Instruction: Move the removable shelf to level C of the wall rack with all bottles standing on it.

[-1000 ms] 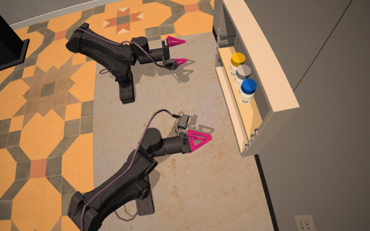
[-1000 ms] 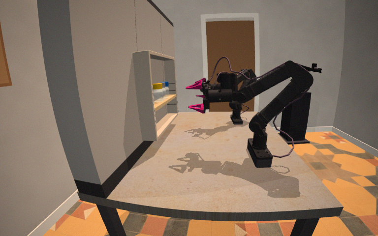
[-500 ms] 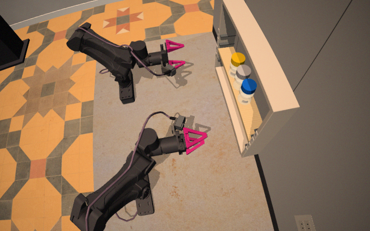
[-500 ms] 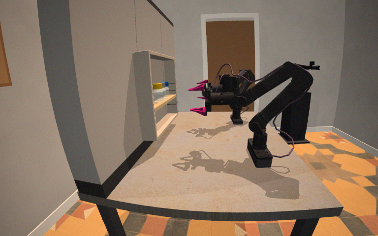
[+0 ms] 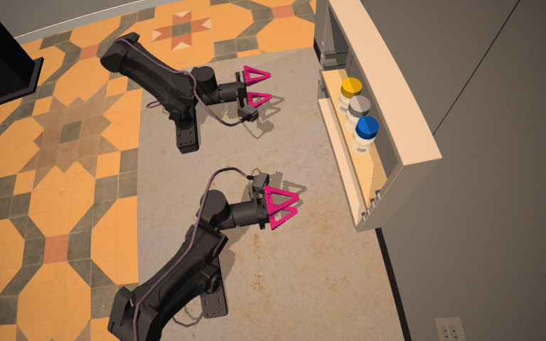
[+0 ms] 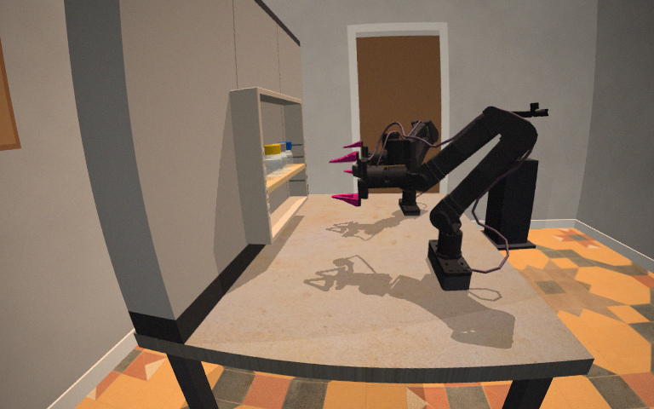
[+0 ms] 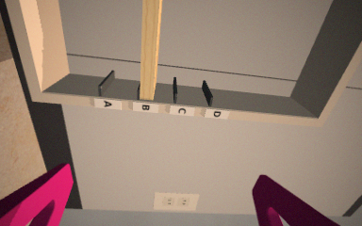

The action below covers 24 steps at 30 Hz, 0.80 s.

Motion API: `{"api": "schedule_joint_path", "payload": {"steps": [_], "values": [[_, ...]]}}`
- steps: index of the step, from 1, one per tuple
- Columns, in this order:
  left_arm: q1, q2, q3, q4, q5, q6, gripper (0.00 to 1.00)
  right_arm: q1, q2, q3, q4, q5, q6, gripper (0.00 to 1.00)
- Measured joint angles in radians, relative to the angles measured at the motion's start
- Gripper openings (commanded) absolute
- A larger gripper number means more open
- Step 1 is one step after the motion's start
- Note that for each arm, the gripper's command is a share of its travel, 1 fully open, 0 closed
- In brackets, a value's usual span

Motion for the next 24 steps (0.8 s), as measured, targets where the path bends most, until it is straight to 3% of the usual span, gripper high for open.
{"api": "schedule_joint_path", "payload": {"steps": [24], "values": [[-0.001, 0.005, 0.000, 0.031, -0.011, 0.019, 1.00, 0.001, 0.005, -0.003, 0.030, 0.017, -0.022, 1.00]]}}
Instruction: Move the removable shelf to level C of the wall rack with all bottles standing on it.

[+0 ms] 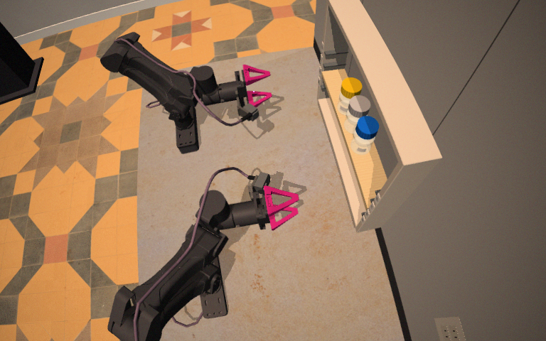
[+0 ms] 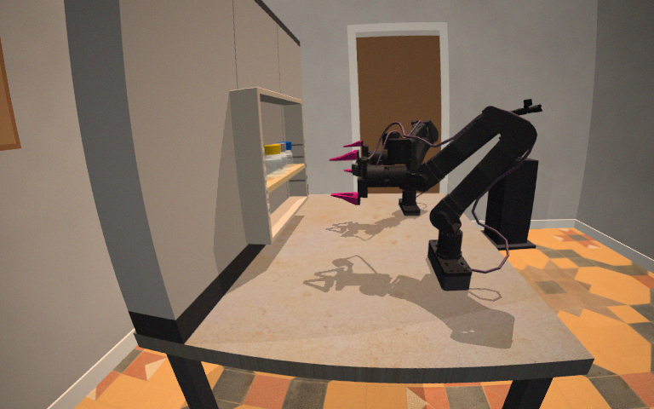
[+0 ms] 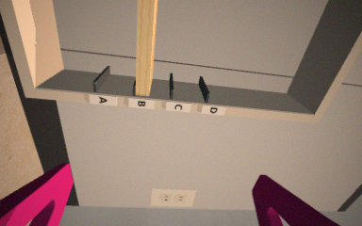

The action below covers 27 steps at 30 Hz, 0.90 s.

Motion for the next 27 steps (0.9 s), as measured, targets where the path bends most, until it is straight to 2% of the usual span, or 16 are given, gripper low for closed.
{"api": "schedule_joint_path", "payload": {"steps": [27], "values": [[0.000, 0.009, 0.000, 0.010, 0.000, 0.000, 1.00, 0.000, 0.002, 0.000, 0.005, 0.000, 0.000, 1.00]]}}
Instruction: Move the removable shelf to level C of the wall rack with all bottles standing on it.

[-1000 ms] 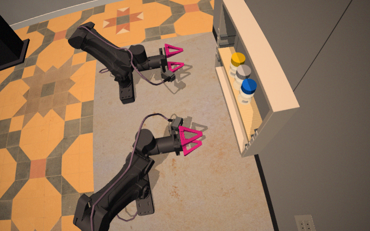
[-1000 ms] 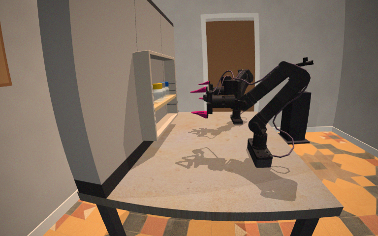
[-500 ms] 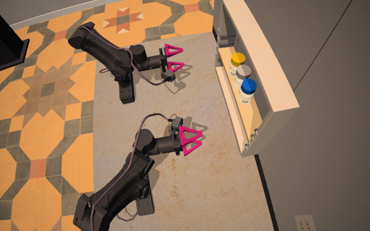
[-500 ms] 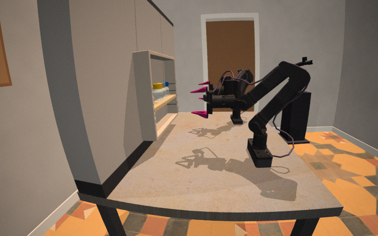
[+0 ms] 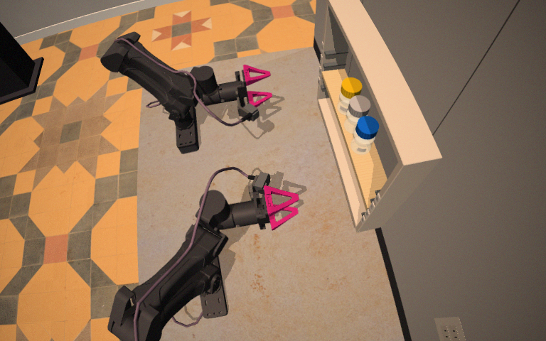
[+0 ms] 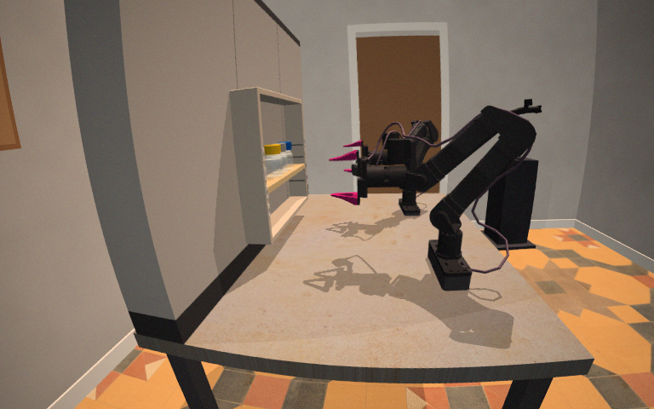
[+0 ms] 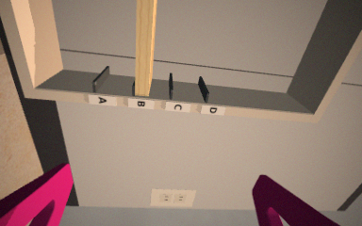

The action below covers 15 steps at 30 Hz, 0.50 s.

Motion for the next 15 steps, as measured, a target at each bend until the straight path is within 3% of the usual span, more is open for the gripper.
{"api": "schedule_joint_path", "payload": {"steps": [15], "values": [[0.047, 0.220, 0.000, 0.156, 0.045, 0.000, 1.00, -0.087, 0.148, 0.000, 0.111, -0.077, 0.000, 1.00]]}}
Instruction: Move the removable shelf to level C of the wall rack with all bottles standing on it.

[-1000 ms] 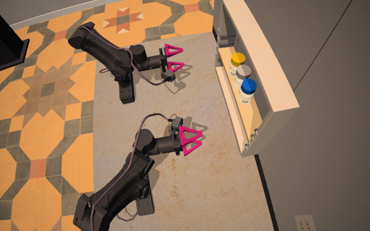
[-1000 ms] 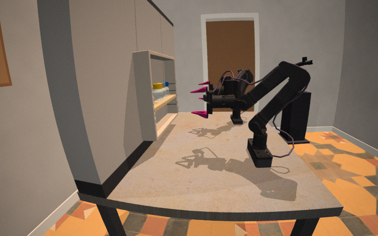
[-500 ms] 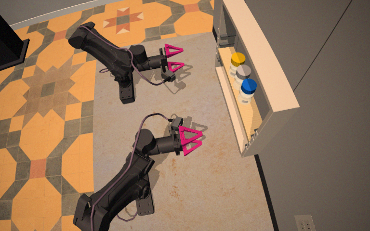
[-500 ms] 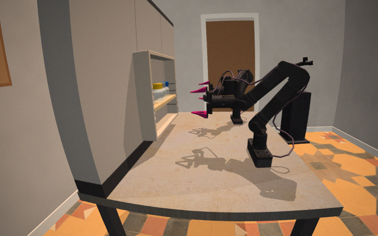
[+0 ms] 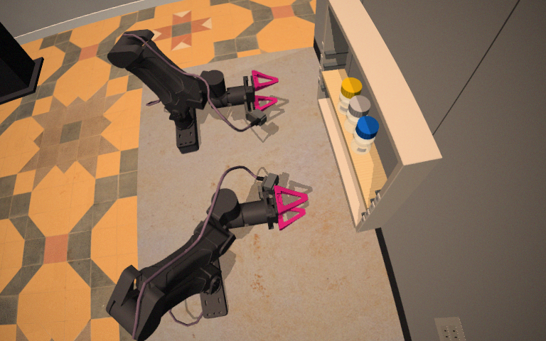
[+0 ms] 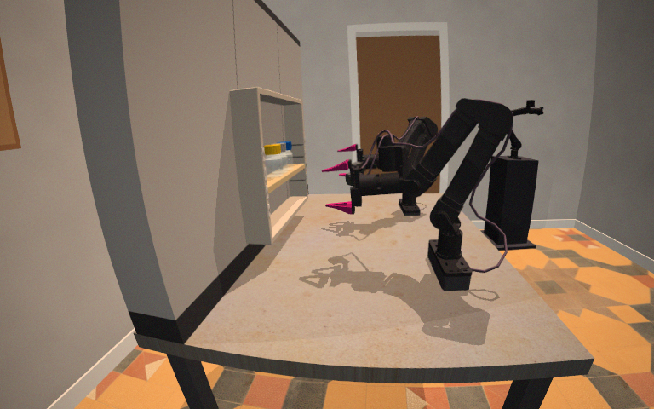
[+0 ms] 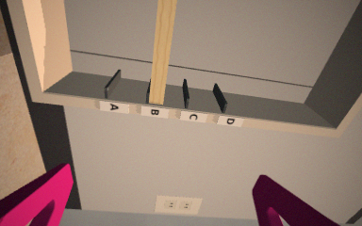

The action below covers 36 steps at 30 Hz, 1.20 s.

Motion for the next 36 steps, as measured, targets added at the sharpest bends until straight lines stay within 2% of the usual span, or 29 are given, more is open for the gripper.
{"api": "schedule_joint_path", "payload": {"steps": [10, 36], "values": [[0.033, 0.133, 0.002, 0.119, 0.034, 0.000, 1.00, -0.058, 0.103, 0.000, 0.100, -0.060, 0.000, 1.00], [0.101, 0.435, 0.095, 0.353, 0.106, 0.000, 1.00, -0.179, 0.373, 0.002, 0.340, -0.187, 0.000, 1.00]]}}
